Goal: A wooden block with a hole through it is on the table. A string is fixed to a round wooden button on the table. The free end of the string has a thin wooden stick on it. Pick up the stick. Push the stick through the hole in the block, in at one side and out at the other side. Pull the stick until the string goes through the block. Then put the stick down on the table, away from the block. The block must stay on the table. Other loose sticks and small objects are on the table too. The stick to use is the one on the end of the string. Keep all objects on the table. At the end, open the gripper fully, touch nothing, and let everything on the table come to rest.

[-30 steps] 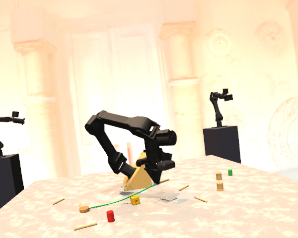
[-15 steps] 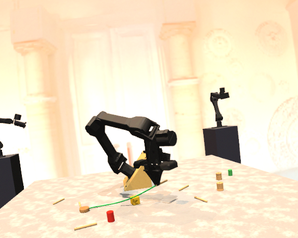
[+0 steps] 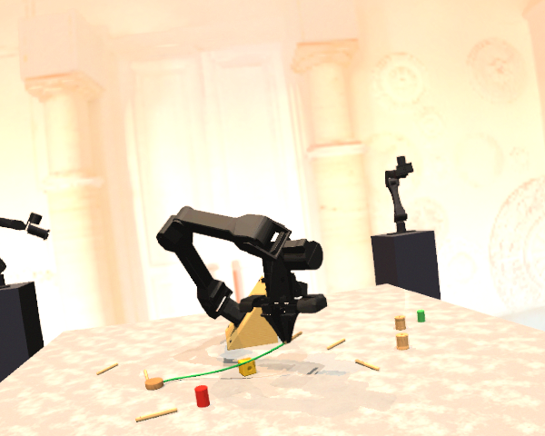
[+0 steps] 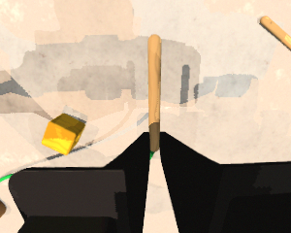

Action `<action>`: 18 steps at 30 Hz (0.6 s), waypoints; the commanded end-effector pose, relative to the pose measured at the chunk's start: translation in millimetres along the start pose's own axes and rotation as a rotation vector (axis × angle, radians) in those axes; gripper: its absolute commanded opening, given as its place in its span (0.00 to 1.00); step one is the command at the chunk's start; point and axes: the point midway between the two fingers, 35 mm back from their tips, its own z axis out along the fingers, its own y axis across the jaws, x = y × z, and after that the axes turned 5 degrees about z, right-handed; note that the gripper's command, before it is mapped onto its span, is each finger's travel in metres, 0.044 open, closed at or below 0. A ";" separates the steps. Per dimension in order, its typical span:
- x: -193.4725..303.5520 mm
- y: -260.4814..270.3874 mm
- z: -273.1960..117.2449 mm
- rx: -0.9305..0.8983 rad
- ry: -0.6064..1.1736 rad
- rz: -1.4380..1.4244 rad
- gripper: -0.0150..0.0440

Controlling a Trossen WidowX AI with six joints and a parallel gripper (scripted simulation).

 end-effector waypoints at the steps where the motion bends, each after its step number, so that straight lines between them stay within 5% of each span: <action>1: 5.8 -5.2 -0.4 0.002 0.005 -0.057 0.25; 18: 26.0 -15.4 0.3 0.001 0.007 -0.282 0.25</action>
